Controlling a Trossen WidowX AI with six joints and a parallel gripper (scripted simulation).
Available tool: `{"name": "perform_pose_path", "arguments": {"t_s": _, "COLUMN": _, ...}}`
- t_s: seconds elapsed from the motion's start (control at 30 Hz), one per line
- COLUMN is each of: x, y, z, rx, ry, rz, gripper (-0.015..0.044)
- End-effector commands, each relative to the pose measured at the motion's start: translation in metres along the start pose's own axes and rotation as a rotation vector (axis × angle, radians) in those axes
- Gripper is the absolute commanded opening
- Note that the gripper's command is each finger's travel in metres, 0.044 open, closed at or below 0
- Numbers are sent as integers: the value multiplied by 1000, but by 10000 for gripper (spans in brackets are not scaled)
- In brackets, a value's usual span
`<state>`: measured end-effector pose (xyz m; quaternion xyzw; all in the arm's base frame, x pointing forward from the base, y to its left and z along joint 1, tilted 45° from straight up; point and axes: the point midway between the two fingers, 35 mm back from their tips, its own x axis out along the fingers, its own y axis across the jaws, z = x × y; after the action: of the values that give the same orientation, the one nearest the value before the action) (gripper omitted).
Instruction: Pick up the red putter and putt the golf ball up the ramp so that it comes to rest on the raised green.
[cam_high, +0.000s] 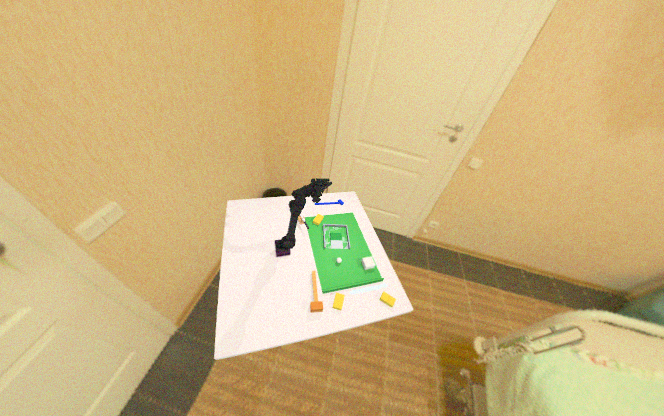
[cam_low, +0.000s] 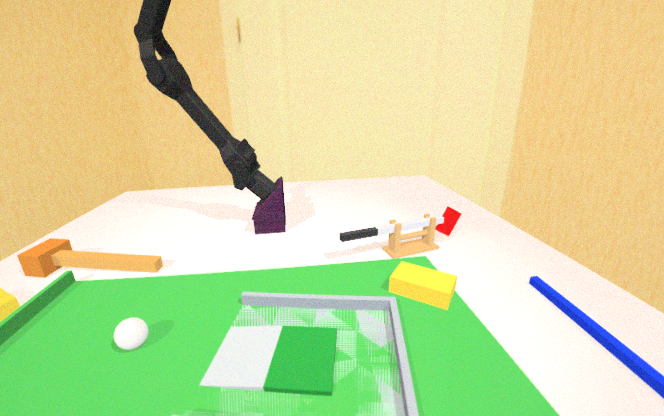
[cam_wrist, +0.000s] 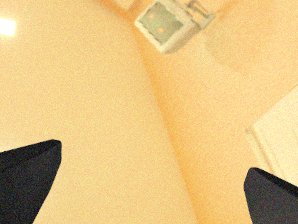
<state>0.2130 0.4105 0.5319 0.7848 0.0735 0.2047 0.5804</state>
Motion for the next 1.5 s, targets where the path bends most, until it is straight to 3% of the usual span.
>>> {"name": "perform_pose_path", "arguments": {"t_s": 0.0, "x": 1, "y": -3, "z": 0, "rx": -16, "ry": 1, "rz": -4, "gripper": 426}}
{"name": "perform_pose_path", "arguments": {"t_s": 0.43, "x": 36, "y": -201, "z": 25, "rx": -1071, "ry": 169, "rz": -356, "gripper": 440}}
{"name": "perform_pose_path", "arguments": {"t_s": 0.8, "x": 13, "y": -372, "z": 117, "rx": -1883, "ry": 605, "rz": -753, "gripper": 440}}
{"name": "perform_pose_path", "arguments": {"t_s": 1.0, "x": -26, "y": -443, "z": 184, "rx": -2187, "ry": 1011, "rz": -965, "gripper": 440}}
{"name": "perform_pose_path", "arguments": {"t_s": 1.17, "x": -73, "y": -487, "z": 242, "rx": -2317, "ry": 1455, "rz": -1110, "gripper": 440}}
{"name": "perform_pose_path", "arguments": {"t_s": 1.47, "x": -179, "y": -522, "z": 336, "rx": -2122, "ry": 2454, "rz": -1184, "gripper": 440}}
